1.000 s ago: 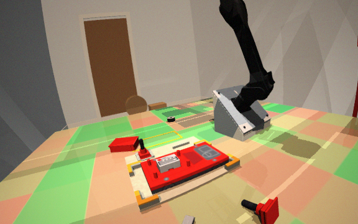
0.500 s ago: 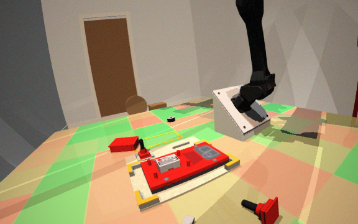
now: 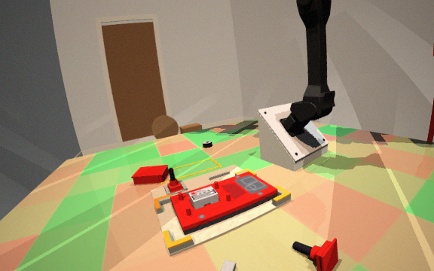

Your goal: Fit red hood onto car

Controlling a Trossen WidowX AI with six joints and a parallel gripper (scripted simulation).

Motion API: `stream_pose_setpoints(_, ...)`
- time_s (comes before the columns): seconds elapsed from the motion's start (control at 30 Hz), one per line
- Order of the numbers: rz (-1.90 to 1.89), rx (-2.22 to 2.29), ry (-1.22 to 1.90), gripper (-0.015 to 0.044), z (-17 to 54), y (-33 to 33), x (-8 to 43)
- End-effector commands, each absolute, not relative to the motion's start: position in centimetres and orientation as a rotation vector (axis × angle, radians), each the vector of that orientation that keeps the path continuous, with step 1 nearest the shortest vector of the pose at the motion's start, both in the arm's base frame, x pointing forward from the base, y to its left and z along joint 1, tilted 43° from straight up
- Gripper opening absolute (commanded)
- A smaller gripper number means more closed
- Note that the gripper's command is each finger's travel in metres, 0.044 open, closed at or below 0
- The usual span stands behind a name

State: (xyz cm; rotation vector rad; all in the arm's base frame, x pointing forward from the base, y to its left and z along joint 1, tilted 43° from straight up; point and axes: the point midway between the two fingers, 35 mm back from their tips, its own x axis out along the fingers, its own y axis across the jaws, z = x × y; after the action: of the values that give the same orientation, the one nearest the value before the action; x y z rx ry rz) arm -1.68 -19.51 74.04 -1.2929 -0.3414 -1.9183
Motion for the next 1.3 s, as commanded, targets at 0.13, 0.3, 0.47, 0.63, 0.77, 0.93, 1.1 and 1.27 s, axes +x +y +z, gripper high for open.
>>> stream_pose_setpoints(0.13,-2.001,-1.47,-0.395,0.044,75.6,-13.5,-3.0)
stream_pose_setpoints(0.3,-2.082,-1.584,-0.399,0.044,76.4,-9.6,-3.5)
stream_pose_setpoints(0.47,-2.173,-1.709,-0.394,0.044,77.0,-5.3,-3.7)
stream_pose_setpoints(0.63,-2.262,-1.835,-0.388,0.044,77.4,-1.1,-3.4)
stream_pose_setpoints(0.77,-2.332,-1.936,-0.381,0.044,77.4,2.3,-2.7)
stream_pose_setpoints(0.93,-2.39,-2.053,-0.354,0.044,77.3,5.4,-1.5)
stream_pose_setpoints(1.1,-2.412,-2.154,-0.308,0.044,77.1,7.1,-0.2)
stream_pose_setpoints(1.27,-2.464,-2.249,-0.298,0.044,76.8,9.8,1.2)
